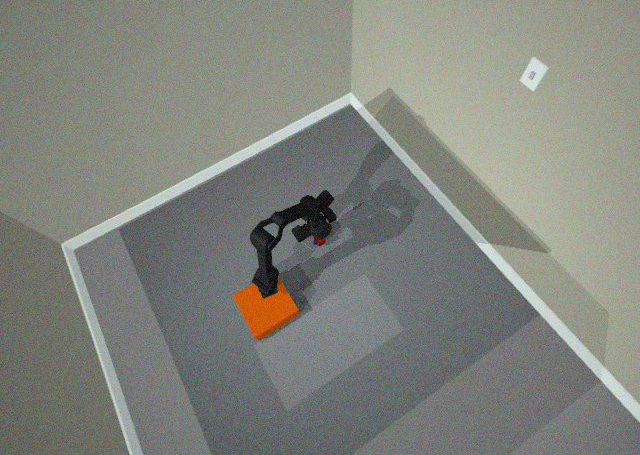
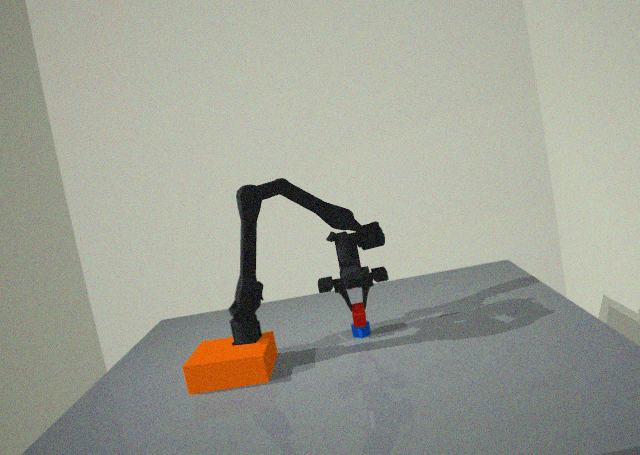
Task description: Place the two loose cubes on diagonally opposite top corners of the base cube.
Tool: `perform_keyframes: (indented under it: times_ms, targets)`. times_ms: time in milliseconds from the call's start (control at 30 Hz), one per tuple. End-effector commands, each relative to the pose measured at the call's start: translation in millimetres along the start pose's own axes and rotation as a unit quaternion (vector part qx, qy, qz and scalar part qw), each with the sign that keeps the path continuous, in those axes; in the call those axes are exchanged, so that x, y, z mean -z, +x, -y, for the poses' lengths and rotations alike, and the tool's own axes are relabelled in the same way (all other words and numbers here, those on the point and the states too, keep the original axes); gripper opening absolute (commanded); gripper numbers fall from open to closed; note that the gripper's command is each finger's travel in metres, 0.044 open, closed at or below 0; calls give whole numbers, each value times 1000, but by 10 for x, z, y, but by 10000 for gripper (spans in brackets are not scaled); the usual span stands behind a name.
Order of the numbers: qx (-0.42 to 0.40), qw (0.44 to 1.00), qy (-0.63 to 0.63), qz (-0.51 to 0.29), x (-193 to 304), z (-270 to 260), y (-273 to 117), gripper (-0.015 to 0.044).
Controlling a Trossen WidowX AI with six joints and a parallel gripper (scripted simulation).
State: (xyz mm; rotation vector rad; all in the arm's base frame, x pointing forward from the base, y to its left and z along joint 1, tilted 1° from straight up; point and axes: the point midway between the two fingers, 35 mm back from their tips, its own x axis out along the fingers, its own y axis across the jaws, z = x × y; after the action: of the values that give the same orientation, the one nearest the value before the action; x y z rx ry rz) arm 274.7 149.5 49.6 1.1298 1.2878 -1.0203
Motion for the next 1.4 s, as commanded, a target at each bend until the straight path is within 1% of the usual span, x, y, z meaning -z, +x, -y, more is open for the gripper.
perform_keyframes:
  times_ms: [0,967,1100,1267,1367]
  targets:
    - [4,1000,-9,7,-10,23,96,105]
    - [4,1000,-10,7,-10,22,110,105]
    - [4,1000,-10,7,-10,22,110,205]
    - [4,1000,-10,7,-10,22,110,205]
    - [4,1000,-6,5,-3,19,21,205]
